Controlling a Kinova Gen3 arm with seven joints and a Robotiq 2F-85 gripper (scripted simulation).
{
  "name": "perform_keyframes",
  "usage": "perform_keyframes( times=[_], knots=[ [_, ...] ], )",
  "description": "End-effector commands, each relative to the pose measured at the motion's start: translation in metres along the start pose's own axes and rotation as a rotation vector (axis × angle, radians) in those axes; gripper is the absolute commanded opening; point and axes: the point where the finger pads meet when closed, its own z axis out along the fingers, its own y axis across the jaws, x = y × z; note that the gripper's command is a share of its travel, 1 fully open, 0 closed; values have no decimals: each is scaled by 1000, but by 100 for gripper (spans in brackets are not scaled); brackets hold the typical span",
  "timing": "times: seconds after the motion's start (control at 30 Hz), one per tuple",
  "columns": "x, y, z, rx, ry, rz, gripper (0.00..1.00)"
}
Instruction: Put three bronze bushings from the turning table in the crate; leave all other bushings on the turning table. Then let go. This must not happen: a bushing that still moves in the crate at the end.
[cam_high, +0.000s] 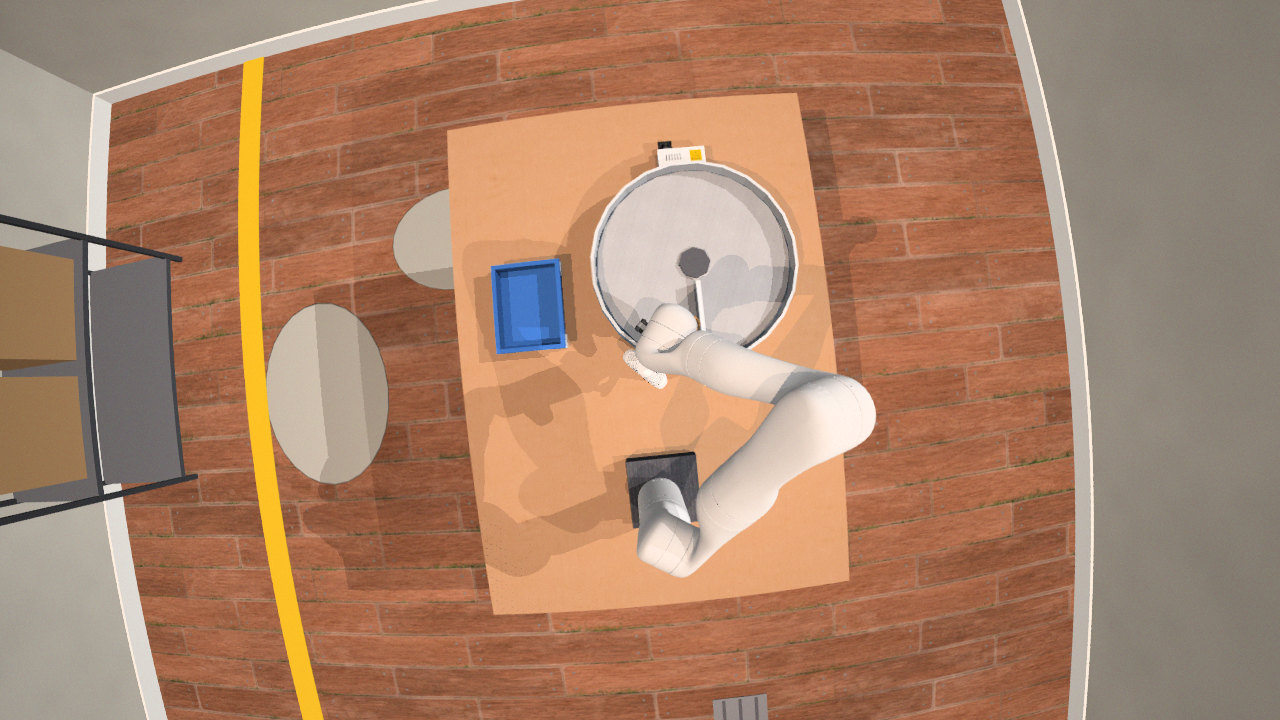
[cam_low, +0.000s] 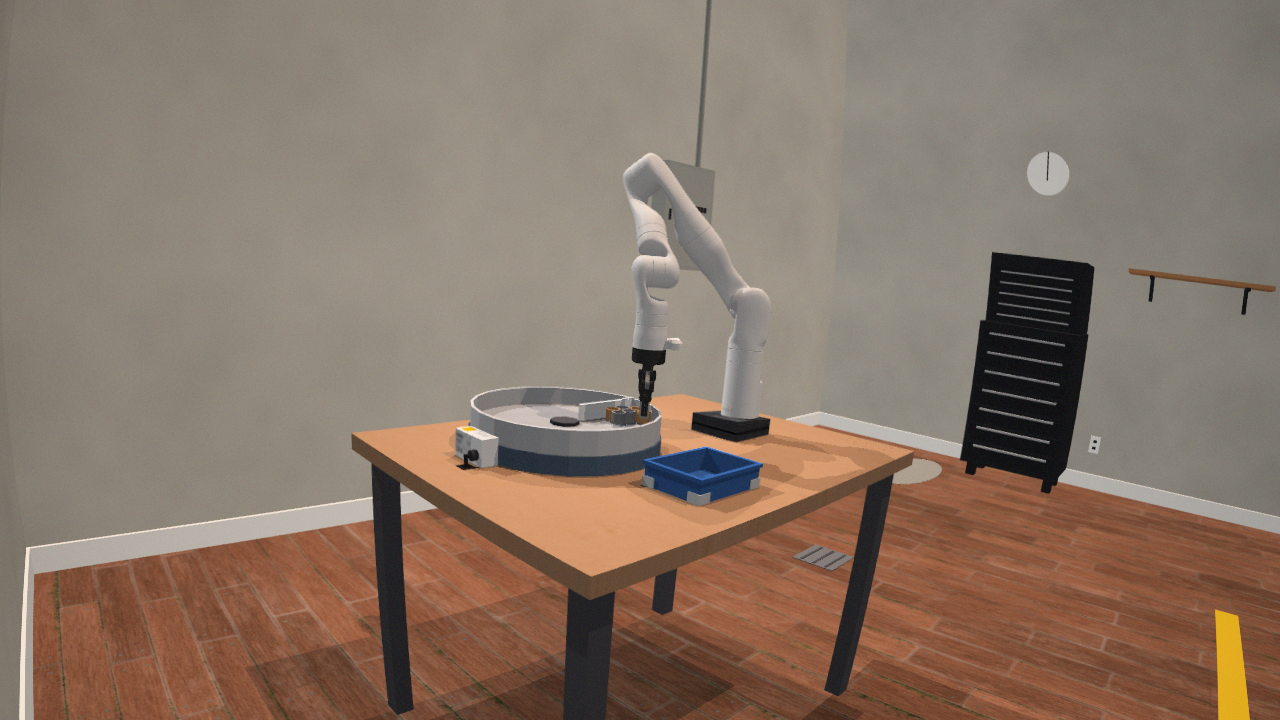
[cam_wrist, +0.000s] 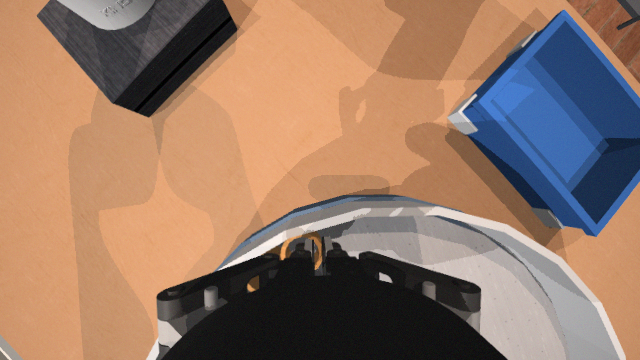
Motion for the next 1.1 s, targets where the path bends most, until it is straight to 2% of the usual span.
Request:
perform_keyframes(
  times=[0.0,0.9,1.07],
  knots=[
    [0,2,0,-1,-1,-2,0],
    [0,2,-8,-1,-1,-2,0],
    [0,2,-15,-1,-1,-2,0]
  ],
)
